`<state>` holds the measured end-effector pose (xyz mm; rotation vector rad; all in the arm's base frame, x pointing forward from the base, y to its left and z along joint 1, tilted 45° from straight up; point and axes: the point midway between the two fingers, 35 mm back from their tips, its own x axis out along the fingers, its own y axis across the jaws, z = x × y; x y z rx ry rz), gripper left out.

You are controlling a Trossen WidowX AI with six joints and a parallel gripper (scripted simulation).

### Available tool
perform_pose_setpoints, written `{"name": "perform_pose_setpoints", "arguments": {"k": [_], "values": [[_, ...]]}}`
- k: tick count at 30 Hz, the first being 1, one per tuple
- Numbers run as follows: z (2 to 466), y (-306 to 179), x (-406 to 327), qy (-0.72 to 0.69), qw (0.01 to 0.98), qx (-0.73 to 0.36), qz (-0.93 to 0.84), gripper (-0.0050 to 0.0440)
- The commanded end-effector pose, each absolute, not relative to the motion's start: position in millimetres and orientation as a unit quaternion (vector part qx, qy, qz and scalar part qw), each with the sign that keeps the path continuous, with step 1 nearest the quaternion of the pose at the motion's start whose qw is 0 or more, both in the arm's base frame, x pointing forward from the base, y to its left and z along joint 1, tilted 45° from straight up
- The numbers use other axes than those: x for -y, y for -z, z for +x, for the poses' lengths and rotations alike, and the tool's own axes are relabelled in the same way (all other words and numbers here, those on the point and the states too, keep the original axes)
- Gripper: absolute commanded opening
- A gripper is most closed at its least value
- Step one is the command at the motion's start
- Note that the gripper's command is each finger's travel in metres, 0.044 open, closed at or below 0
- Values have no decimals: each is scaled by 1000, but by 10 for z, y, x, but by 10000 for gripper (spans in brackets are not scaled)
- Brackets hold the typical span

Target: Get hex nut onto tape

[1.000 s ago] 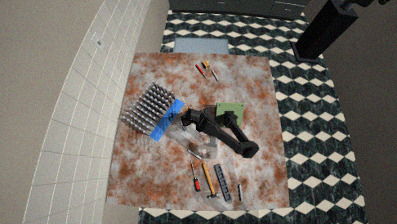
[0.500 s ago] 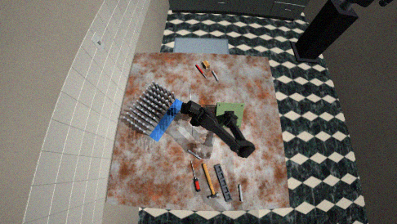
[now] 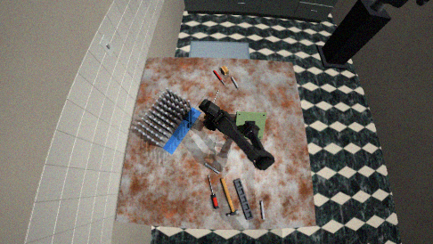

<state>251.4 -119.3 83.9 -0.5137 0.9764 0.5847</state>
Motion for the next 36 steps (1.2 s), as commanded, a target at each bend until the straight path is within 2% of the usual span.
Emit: {"name": "perform_pose_setpoints", "arguments": {"k": [1,19,36], "values": [[2563,-902,1351,-238,822,-467,-221,-50],[2448,-725,1761,-96,843,-529,-13,-50],[2264,-527,2150,56,811,-550,194,-50]]}}
